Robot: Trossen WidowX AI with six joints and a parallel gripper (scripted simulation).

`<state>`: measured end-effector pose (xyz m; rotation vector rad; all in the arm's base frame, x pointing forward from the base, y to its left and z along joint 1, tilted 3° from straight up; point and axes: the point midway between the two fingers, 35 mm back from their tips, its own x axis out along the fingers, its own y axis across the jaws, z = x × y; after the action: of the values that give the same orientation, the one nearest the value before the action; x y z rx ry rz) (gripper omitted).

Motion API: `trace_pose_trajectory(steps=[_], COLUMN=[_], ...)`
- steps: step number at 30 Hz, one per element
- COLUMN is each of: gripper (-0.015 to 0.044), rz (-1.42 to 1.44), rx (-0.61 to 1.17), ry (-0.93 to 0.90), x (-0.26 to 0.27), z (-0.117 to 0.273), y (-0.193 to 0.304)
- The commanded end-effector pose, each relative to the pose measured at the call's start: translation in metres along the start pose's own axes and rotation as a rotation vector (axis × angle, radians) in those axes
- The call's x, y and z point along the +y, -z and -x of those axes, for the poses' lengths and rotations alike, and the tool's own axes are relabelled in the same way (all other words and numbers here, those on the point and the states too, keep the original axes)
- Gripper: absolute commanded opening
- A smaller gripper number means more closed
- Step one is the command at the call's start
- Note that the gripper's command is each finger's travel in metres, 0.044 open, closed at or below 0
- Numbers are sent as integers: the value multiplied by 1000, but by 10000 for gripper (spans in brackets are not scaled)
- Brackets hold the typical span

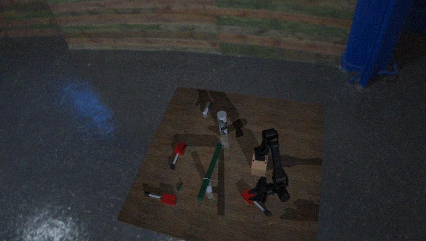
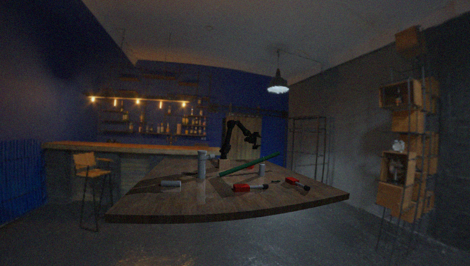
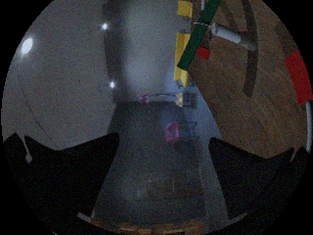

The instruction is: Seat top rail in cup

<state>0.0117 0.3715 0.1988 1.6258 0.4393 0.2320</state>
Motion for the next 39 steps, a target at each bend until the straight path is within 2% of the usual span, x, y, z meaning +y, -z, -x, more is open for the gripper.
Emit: trace_pose_trajectory(steps=[1, 2, 12, 20, 30, 39], gripper=[426, 440, 440, 440, 440, 440], rz=[1, 4, 424, 749, 1031, 1181], rx=[-5, -20, -223, -230, -19, 282], ry=[7, 30, 343, 692, 1008, 1067], x=[-1, -3, -1, 5, 17, 29], z=[-2, -9, -110, -164, -170, -136], y=[-2, -7, -95, -200, -330, -422])
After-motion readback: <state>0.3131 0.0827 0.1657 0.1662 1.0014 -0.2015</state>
